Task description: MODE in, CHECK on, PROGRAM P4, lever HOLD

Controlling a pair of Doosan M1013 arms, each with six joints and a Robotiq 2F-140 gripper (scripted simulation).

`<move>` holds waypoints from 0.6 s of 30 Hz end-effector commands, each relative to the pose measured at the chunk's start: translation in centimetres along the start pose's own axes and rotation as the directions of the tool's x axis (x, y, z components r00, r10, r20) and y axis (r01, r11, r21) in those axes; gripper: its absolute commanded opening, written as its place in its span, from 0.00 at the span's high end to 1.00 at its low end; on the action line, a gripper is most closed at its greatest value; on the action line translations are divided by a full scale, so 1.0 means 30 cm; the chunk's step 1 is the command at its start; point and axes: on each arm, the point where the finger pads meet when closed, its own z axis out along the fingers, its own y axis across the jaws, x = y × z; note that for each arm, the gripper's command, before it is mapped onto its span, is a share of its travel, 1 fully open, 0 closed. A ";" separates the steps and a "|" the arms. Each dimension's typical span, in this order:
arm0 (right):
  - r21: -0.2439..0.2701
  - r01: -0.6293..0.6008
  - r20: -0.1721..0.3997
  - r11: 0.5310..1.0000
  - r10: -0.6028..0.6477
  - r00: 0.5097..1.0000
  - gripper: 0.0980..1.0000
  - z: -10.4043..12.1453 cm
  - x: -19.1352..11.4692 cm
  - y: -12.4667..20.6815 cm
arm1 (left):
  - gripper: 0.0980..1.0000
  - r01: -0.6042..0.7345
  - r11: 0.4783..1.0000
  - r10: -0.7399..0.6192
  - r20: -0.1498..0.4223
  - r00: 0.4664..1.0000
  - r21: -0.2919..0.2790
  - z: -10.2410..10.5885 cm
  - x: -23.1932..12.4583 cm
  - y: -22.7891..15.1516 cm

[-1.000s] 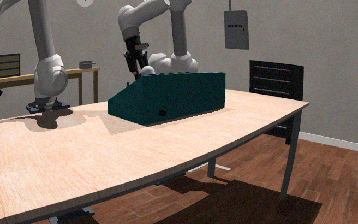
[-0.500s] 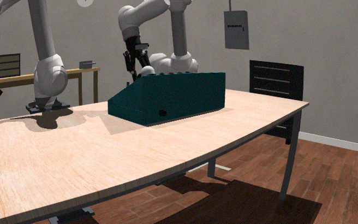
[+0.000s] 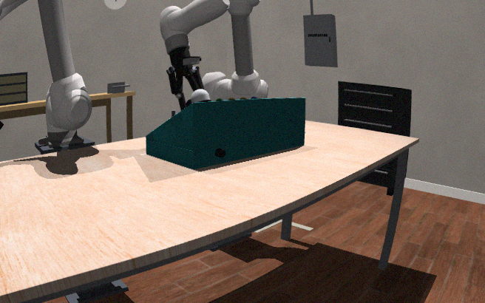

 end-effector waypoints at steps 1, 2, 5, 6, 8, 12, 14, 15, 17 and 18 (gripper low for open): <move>0.000 0.000 -0.001 1.000 0.000 1.000 0.00 -0.002 0.000 0.000 | 0.56 0.000 1.000 0.000 -0.001 1.000 -0.001 -0.038 0.003 0.001; 0.000 0.000 -0.001 1.000 0.000 1.000 0.00 -0.002 0.000 0.000 | 0.56 0.000 1.000 0.000 -0.001 1.000 -0.001 -0.054 0.003 0.001; 0.000 0.000 -0.001 1.000 0.000 1.000 0.00 -0.002 0.000 0.000 | 0.56 0.000 1.000 0.000 -0.001 1.000 -0.001 -0.109 0.003 0.001; 0.000 0.000 -0.001 1.000 0.000 1.000 0.00 -0.002 0.000 0.000 | 0.56 0.000 1.000 0.000 -0.001 1.000 -0.001 -0.129 0.003 0.001; 0.000 0.000 -0.001 1.000 0.000 1.000 0.00 -0.002 0.000 0.000 | 0.56 0.000 1.000 0.000 -0.001 1.000 -0.001 -0.169 0.003 0.001; 0.000 0.000 -0.001 1.000 0.000 1.000 0.00 -0.002 0.000 0.000 | 0.56 0.000 1.000 0.000 -0.001 1.000 -0.001 -0.241 0.003 0.001; 0.000 0.000 -0.001 1.000 0.000 1.000 0.00 -0.002 0.000 0.000 | 0.56 0.000 1.000 0.000 -0.001 1.000 -0.001 -0.267 0.003 0.001; 0.000 0.000 -0.001 1.000 0.000 1.000 0.00 -0.002 0.000 0.000 | 0.56 0.000 1.000 0.000 -0.001 1.000 -0.001 -0.267 0.003 0.001; 0.000 0.000 -0.001 1.000 0.000 1.000 0.00 -0.002 0.000 0.000 | 0.56 0.000 1.000 0.000 -0.001 1.000 -0.001 -0.277 0.003 0.001; 0.000 0.000 -0.001 1.000 0.000 1.000 0.00 -0.002 0.000 0.000 | 0.56 0.000 1.000 0.000 -0.001 1.000 -0.001 -0.285 0.003 0.001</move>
